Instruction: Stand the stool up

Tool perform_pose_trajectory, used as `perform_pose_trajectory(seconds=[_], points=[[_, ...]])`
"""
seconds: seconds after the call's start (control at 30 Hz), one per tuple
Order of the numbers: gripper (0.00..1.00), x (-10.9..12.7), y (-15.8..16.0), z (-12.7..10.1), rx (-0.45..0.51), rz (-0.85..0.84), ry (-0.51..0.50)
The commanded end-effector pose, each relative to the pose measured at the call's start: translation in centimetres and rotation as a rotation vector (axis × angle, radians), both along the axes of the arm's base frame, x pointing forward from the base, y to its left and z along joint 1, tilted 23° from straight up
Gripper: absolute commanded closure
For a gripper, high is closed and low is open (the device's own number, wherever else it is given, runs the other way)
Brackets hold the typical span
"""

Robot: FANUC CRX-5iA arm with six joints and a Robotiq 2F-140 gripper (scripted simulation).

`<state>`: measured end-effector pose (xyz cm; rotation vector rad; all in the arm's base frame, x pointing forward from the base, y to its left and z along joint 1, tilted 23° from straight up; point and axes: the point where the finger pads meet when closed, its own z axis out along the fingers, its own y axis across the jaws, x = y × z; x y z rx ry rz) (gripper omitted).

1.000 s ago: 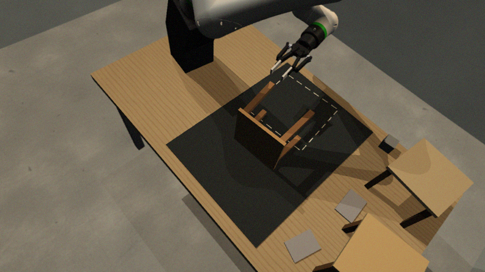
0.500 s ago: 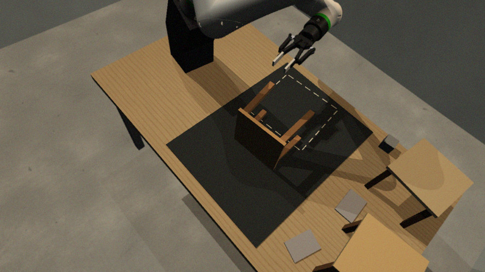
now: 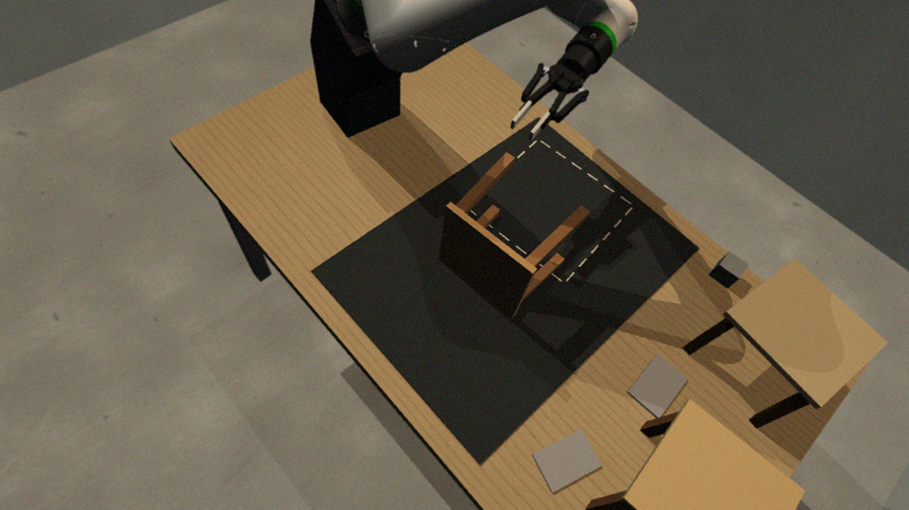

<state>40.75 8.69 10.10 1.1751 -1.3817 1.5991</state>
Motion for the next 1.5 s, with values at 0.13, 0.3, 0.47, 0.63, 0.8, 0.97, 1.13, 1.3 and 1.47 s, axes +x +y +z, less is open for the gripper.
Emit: perform_pose_trajectory(seconds=[0.13, 0.3, 0.47, 0.63, 0.8, 0.97, 1.13, 1.3, 1.47], points=[[0.67, 1.4, -2.9, 0.6, 0.061, 0.180, 0.168], [0.67, 2.9, -6.0, 1.3, 0.125, 0.361, 0.337], [0.67, 3.9, -8.1, 1.7, 0.168, 0.479, 0.450], [0.67, 5.6, -11.7, 2.4, 0.213, 0.625, 0.596], [0.67, 7.2, -15.0, 3.0, 0.240, 0.733, 0.713], [0.67, 8.1, -16.6, 3.3, 0.253, 0.789, 0.776], [0.67, 9.0, -18.9, 3.9, 0.287, 0.897, 0.904], [0.67, 9.7, -20.5, 4.2, 0.317, 1.002, 1.006], [0.67, 10.3, -21.5, 4.5, 0.333, 1.112, 1.090]])
